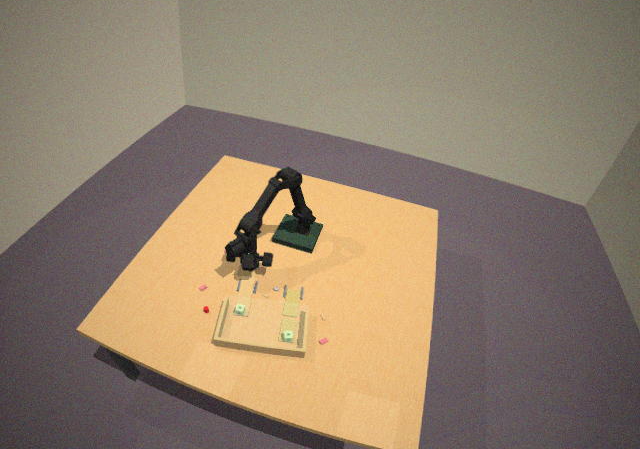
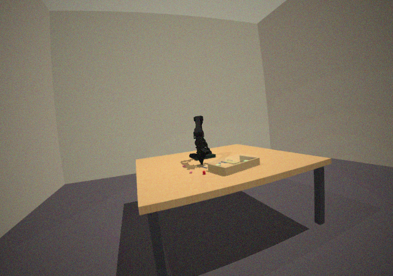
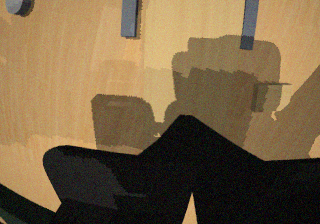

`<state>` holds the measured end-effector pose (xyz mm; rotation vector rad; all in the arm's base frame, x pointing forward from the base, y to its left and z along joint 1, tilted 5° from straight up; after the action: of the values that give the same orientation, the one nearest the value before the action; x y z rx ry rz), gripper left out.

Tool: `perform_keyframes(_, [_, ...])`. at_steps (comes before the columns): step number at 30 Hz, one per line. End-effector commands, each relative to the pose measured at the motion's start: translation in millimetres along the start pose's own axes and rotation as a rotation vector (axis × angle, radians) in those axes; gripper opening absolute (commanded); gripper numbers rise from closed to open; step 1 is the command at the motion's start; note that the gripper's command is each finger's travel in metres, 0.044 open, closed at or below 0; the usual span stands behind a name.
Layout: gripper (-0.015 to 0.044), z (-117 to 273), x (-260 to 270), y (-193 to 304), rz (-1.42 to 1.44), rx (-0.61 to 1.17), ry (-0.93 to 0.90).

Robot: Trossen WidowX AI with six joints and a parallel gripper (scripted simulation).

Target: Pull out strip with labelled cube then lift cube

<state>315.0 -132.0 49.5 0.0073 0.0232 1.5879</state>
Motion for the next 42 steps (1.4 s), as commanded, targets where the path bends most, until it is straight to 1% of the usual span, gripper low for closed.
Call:
perform_keyframes(1, [0.0000,-6,-1,13,0.001,0.029,-0.004])
perform_keyframes(42, [0.0000,-5,-15,73,0.001,0.035,-0.002])
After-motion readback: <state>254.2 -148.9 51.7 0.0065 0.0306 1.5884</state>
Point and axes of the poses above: the point midway between the two fingers, 35 mm back from their tips, its own z axis back along the fingers, its own x axis across the jaws, y = z × x, the point moved 5 cm from there along z, back along the fingers, and after that the axes turned 14 degrees about -z, right-handed, at the moved point
